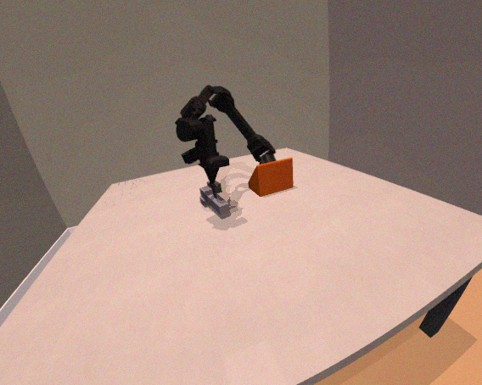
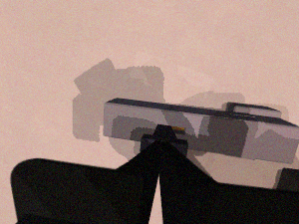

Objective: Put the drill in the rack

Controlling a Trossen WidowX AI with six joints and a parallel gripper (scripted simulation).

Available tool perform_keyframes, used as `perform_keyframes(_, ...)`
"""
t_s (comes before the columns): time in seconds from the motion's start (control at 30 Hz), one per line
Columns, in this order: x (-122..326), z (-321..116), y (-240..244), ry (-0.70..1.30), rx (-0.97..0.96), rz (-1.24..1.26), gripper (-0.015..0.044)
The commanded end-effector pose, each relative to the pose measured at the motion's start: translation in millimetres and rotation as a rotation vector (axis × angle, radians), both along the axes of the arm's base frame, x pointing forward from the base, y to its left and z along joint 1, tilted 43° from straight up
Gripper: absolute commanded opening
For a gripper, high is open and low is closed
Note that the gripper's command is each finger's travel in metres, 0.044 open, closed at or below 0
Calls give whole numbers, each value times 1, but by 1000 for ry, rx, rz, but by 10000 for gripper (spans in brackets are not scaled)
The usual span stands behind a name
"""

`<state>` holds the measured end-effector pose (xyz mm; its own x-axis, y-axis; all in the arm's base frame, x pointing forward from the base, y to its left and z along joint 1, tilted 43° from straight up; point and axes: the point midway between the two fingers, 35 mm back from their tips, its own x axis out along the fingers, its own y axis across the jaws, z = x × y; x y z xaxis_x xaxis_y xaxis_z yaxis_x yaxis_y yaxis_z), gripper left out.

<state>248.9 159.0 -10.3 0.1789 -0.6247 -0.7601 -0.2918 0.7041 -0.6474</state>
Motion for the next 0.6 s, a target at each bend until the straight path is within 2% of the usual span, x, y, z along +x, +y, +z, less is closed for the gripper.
perform_keyframes(0.0,-2,-12,-18,30,-35,-24,0)
perform_keyframes(0.27,-1,-15,-22,30,-36,-24,0)
perform_keyframes(0.4,0,-2,-7,31,-34,-24,105)
perform_keyframes(0.57,-6,35,31,32,-33,-24,236)
